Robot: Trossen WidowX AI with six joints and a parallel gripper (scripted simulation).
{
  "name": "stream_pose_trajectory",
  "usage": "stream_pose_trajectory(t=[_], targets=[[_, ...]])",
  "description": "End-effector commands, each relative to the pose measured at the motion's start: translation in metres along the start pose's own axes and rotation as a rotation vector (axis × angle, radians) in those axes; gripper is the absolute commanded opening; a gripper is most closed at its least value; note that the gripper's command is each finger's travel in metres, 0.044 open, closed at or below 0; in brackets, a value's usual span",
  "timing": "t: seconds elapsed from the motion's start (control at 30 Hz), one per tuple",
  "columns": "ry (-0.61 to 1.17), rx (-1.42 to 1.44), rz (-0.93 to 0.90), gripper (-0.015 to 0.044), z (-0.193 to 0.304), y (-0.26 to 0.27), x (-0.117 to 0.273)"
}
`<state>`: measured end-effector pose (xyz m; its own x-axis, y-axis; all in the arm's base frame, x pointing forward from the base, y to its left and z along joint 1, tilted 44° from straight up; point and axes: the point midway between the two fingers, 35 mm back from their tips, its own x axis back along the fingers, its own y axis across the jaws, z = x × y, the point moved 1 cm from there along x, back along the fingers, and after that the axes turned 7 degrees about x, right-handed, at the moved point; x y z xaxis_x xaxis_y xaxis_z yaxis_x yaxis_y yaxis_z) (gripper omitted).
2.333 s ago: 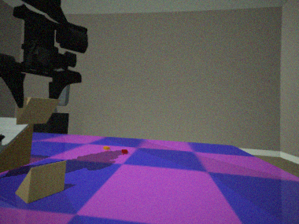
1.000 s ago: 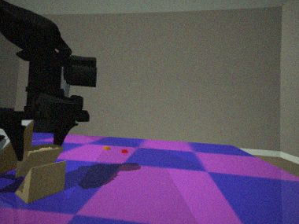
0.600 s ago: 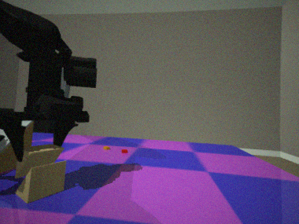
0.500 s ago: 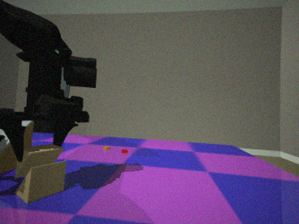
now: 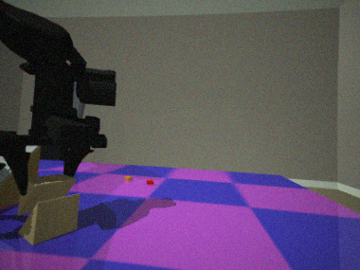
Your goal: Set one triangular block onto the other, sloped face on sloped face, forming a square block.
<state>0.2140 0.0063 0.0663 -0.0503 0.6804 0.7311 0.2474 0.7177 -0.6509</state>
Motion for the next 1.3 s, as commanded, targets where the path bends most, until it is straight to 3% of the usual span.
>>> stream_pose_trajectory(t=[0.0,1.27], targets=[[-0.003,0.006,0.004,0.0,0.0,-0.001,-0.001],[-0.004,0.005,0.004,0.0,-0.009,-0.002,-0.022]])
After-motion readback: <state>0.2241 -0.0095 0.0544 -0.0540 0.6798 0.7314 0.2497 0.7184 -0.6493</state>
